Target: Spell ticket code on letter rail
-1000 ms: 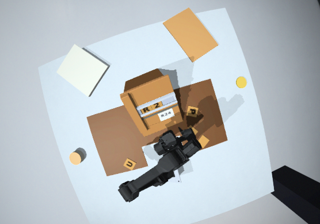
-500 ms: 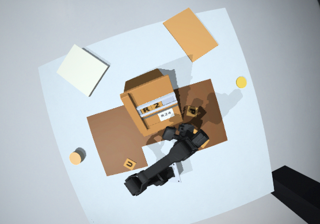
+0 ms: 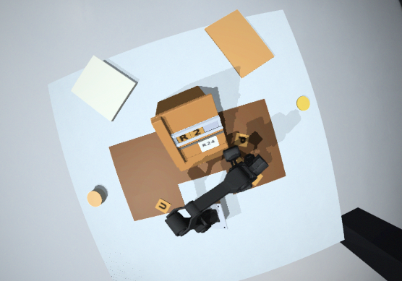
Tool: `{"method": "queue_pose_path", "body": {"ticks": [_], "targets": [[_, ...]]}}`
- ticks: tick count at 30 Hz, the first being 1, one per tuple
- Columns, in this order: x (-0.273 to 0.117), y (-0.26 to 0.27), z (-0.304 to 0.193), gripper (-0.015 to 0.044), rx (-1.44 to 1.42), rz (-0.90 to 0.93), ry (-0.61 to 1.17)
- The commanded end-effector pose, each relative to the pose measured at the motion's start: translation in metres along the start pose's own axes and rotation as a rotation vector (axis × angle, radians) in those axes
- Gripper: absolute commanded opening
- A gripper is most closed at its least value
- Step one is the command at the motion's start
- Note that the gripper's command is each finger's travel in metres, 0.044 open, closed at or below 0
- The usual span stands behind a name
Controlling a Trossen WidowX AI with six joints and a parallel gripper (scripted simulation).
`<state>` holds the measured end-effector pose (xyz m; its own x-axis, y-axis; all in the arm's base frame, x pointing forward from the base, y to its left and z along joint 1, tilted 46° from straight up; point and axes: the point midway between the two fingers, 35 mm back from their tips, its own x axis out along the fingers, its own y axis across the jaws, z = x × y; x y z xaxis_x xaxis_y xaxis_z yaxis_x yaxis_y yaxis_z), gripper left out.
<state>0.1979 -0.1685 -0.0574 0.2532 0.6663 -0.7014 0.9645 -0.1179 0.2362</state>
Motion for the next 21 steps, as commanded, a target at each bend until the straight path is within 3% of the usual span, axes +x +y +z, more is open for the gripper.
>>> {"method": "queue_pose_path", "body": {"ticks": [1,6,21], "targets": [[0.0509,-0.0386,0.0252,0.034,0.865,-0.177,-0.044],[0.0596,-0.0459,0.0282,0.034,1.088,-0.205,-0.076],[0.0596,-0.046,0.0275,0.034,1.088,-0.206,-0.076]]}}
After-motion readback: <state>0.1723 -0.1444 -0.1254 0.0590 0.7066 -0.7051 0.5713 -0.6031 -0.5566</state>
